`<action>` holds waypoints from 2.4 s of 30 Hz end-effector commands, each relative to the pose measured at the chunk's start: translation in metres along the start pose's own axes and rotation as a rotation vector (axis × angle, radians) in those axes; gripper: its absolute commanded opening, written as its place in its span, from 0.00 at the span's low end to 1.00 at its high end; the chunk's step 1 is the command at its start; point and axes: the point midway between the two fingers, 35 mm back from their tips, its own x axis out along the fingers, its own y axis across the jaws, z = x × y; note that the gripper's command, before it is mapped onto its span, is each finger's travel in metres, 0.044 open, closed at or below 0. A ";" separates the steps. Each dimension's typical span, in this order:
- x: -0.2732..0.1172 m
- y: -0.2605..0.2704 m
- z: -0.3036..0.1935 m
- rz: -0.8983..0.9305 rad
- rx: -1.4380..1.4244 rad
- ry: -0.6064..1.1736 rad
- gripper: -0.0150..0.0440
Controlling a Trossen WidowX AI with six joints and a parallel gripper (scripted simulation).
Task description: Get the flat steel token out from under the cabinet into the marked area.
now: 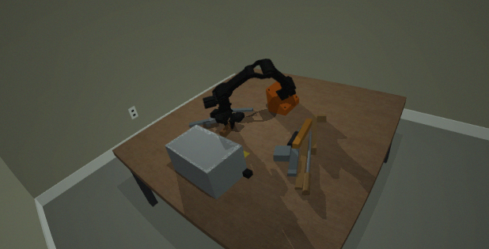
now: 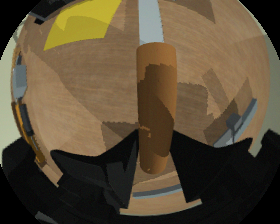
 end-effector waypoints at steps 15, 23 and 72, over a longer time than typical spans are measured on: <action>0.000 0.000 0.024 -0.001 -0.003 -0.004 0.25; 0.000 0.000 0.033 -0.001 -0.004 -0.005 0.25; -0.001 0.003 0.081 0.000 -0.005 -0.007 0.25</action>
